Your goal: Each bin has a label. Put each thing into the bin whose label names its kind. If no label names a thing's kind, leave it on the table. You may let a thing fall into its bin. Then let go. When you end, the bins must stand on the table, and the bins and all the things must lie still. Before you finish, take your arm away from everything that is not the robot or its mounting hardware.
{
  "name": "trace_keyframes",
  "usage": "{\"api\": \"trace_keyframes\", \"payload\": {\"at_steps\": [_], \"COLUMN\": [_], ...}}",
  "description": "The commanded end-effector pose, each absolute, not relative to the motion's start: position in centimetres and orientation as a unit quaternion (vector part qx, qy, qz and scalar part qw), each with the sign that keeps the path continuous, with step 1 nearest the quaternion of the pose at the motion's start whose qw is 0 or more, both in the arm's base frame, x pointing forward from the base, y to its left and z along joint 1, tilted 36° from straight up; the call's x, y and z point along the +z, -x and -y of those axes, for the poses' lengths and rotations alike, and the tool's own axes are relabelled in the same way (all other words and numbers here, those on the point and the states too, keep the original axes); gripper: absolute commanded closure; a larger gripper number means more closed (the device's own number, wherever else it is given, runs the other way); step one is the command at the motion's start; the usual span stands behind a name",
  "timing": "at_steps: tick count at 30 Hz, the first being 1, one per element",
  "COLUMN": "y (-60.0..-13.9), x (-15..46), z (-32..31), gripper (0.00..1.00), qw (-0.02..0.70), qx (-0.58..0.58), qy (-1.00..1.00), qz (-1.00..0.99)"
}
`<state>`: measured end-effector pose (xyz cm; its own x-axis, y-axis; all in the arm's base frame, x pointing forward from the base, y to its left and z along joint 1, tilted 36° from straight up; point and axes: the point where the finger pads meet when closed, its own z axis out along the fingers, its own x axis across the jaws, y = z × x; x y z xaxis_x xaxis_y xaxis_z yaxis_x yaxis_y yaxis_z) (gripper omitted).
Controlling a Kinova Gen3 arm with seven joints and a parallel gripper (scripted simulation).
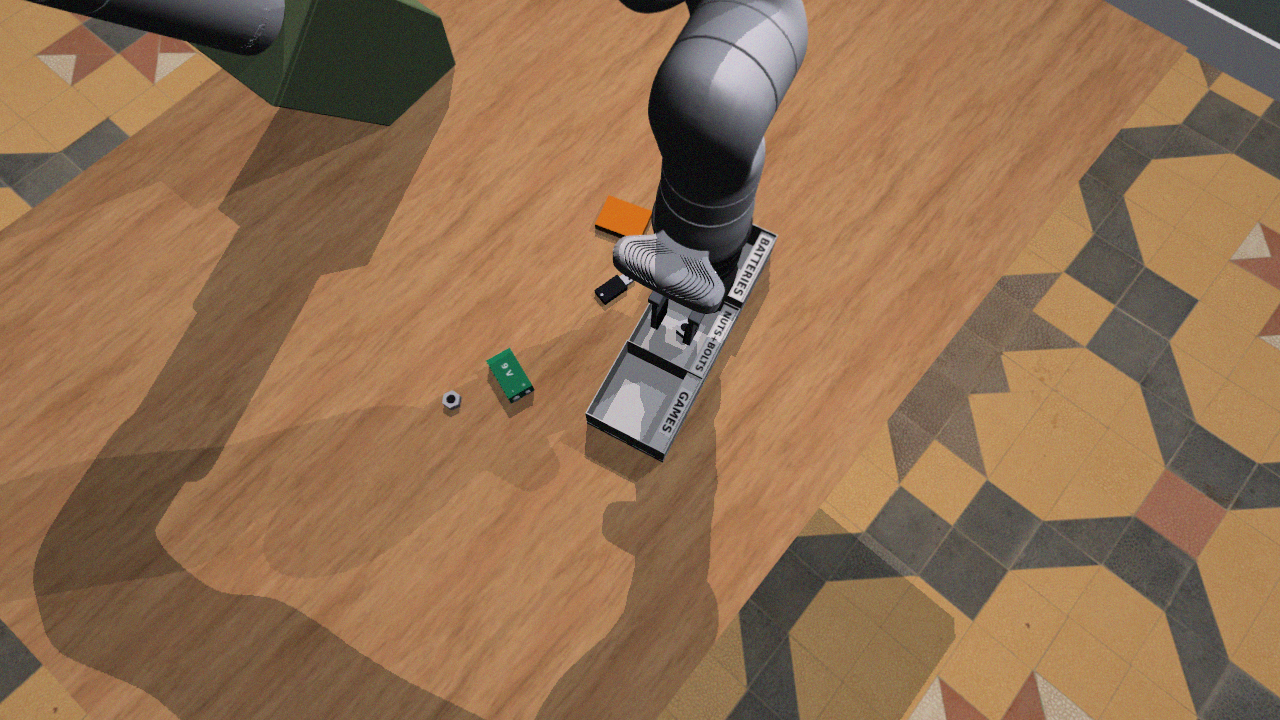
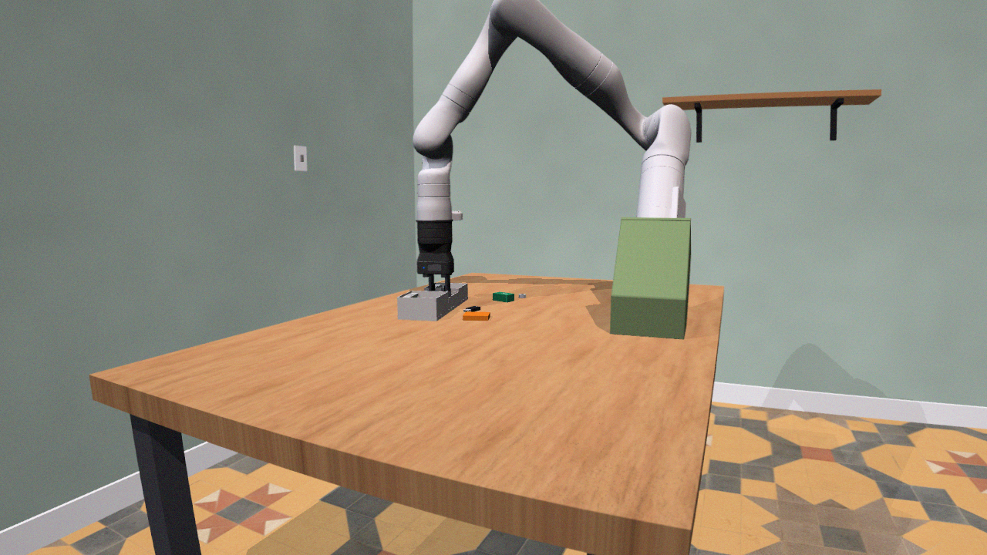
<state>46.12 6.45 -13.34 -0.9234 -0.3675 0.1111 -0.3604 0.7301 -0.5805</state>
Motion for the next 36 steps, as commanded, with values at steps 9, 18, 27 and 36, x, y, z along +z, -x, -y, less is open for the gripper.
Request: {"api": "trace_keyframes", "payload": {"at_steps": [9, 18, 27, 36], "y": [-46.1, -45.9, -45.6, -45.6], "x": [-12.4, -11.4, -9.4, -9.3], "z": [-7.3, -8.0, -9.4, -9.5], "gripper": [0.36, 0.36, 0.36, 0.36], "qw": [0.007, 0.007, 0.007, 0.007], "qx": [-0.31, -0.31, -0.31, -0.31], "qy": [0.197, 0.197, 0.197, 0.197], "qz": [-0.93, -0.93, -0.93, -0.93]}}
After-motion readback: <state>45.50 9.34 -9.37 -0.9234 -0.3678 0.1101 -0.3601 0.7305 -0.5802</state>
